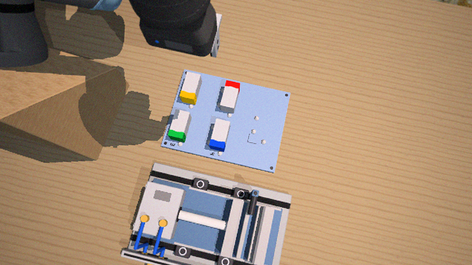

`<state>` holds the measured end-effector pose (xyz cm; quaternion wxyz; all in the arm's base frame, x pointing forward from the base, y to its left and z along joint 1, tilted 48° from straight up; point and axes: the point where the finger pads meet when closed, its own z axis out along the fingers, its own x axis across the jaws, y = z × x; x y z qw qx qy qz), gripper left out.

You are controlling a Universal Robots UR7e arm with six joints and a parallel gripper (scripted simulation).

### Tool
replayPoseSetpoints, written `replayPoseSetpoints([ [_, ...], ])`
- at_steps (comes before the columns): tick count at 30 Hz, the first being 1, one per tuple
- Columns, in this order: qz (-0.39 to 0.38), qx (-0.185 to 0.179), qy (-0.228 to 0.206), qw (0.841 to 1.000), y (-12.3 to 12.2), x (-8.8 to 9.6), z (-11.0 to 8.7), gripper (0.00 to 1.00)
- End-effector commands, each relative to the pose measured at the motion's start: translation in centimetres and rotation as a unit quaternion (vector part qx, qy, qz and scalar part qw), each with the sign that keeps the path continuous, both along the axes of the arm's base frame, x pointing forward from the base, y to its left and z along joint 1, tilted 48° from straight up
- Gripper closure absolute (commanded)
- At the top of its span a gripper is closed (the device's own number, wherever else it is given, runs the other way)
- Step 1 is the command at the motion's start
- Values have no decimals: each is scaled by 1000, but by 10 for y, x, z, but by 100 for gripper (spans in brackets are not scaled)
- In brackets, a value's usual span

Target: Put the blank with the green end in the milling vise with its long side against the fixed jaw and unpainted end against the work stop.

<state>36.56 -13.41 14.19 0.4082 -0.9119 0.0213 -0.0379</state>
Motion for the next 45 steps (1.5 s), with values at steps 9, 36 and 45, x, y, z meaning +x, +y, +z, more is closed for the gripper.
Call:
replayPoseSetpoints([
  [9,0,0,0,1000,-30,-13,-35,0],
  [36,0,0,0,1000,-45,-19,-52,0],
  [45,0,0,0,1000,-39,-17,-46,0],
])
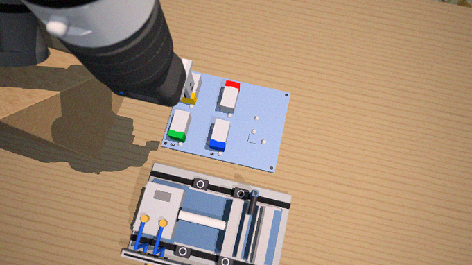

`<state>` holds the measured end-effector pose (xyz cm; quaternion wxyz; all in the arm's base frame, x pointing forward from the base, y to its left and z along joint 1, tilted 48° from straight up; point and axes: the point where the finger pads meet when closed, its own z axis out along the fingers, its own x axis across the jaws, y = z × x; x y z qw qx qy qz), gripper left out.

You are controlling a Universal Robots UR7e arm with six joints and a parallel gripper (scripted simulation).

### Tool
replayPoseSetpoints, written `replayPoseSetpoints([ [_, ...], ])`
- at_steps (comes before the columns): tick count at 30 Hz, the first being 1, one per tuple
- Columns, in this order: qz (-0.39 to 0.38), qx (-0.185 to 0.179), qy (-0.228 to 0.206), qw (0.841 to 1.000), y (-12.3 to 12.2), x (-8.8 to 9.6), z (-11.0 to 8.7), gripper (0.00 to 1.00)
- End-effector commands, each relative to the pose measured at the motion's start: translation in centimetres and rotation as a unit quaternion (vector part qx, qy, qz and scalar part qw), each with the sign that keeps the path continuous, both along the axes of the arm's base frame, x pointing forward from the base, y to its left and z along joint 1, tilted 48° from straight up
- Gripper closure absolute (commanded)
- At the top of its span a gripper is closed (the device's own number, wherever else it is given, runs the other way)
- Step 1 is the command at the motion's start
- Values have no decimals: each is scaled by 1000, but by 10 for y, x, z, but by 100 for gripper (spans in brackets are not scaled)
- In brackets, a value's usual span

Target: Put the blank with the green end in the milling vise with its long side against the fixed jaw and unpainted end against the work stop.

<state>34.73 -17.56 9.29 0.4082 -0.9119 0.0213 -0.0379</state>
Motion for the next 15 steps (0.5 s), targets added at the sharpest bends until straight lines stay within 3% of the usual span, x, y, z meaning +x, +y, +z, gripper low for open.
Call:
replayPoseSetpoints([
  [1,0,0,0,1000,2,1,3,0],
  [15,0,0,0,1000,4,2,6,0],
])
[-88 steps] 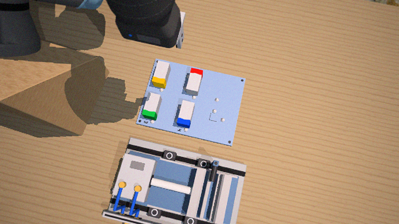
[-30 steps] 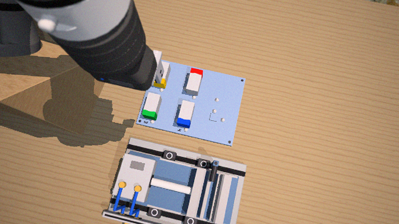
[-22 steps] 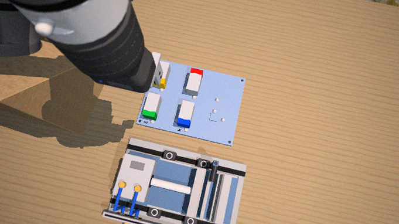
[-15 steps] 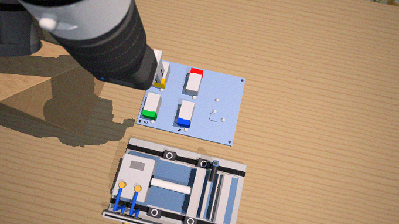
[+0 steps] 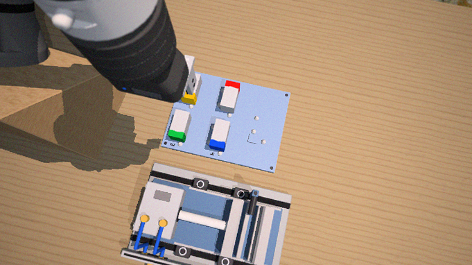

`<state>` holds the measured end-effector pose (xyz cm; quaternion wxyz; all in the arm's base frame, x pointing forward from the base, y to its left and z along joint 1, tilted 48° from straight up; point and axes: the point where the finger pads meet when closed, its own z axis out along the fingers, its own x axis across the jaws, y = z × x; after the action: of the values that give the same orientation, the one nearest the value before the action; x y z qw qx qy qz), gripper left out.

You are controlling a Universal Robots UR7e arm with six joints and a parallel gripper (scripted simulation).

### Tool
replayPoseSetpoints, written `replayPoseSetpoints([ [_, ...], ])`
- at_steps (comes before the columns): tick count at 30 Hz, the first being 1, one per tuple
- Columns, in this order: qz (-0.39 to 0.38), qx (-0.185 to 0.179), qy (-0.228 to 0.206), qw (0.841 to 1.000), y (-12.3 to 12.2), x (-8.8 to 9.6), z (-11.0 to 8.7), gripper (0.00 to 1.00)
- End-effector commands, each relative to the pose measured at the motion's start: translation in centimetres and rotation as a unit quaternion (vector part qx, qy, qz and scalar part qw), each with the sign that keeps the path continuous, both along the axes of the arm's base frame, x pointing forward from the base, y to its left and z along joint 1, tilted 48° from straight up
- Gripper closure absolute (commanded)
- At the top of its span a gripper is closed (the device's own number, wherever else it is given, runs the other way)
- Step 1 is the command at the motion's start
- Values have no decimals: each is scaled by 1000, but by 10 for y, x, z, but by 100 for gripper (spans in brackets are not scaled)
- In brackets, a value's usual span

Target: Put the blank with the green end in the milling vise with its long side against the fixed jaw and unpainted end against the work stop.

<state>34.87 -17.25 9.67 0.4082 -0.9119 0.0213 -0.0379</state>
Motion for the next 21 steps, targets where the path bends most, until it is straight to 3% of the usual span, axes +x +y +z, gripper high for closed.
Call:
replayPoseSetpoints([
  [1,0,0,0,1000,2,1,3,0],
  [21,0,0,0,1000,3,2,4,0],
])
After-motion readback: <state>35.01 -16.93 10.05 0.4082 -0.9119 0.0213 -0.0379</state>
